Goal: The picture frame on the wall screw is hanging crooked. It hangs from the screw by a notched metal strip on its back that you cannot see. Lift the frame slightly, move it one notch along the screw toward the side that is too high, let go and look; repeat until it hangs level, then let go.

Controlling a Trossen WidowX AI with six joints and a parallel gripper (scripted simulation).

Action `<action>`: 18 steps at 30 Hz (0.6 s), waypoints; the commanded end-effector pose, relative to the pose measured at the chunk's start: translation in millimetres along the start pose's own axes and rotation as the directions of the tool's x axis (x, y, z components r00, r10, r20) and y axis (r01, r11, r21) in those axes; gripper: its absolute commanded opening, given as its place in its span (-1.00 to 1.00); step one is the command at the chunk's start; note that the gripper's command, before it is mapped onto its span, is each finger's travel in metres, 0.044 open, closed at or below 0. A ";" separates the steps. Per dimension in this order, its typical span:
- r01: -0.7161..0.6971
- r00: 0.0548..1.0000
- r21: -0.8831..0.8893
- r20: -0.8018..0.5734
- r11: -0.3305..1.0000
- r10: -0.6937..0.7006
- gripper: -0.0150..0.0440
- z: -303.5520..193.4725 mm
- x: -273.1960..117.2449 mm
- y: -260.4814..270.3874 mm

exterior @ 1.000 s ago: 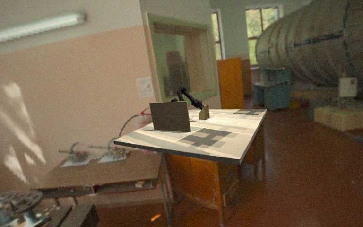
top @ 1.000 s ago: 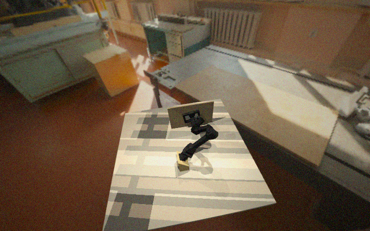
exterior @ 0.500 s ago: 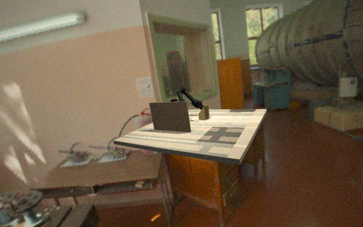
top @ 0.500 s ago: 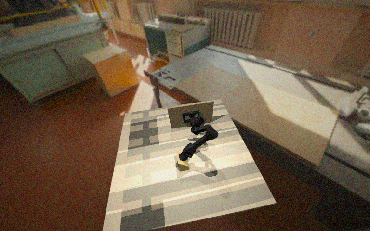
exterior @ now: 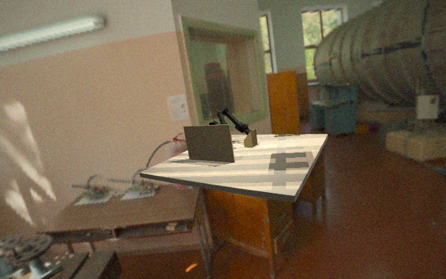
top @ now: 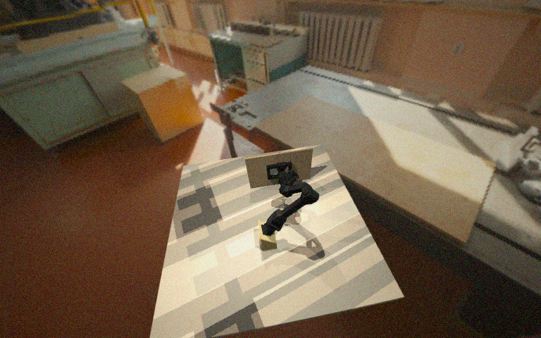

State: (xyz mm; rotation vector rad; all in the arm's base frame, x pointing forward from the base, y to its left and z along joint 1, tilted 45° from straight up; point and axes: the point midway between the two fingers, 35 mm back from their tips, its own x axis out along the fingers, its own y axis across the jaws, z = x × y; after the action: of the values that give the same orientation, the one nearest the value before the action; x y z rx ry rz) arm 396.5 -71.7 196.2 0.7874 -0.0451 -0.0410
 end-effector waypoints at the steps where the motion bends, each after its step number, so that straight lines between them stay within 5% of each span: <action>1: 0.000 1.000 -0.003 0.000 1.000 0.000 -0.14 0.0 0.0 0.0; 7: 0.000 1.000 -0.003 0.000 1.000 0.000 0.39 0.0 0.0 0.0; 12: 0.001 1.000 -0.031 0.000 1.000 -0.001 0.39 1.8 -6.9 0.2; 18: 0.004 1.000 -0.278 -0.003 0.961 -0.005 0.39 6.3 -66.7 -1.4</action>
State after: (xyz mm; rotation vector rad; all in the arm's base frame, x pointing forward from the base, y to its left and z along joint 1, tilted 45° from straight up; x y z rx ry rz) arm 356.0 -74.3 199.8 0.6136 -0.0379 -0.0476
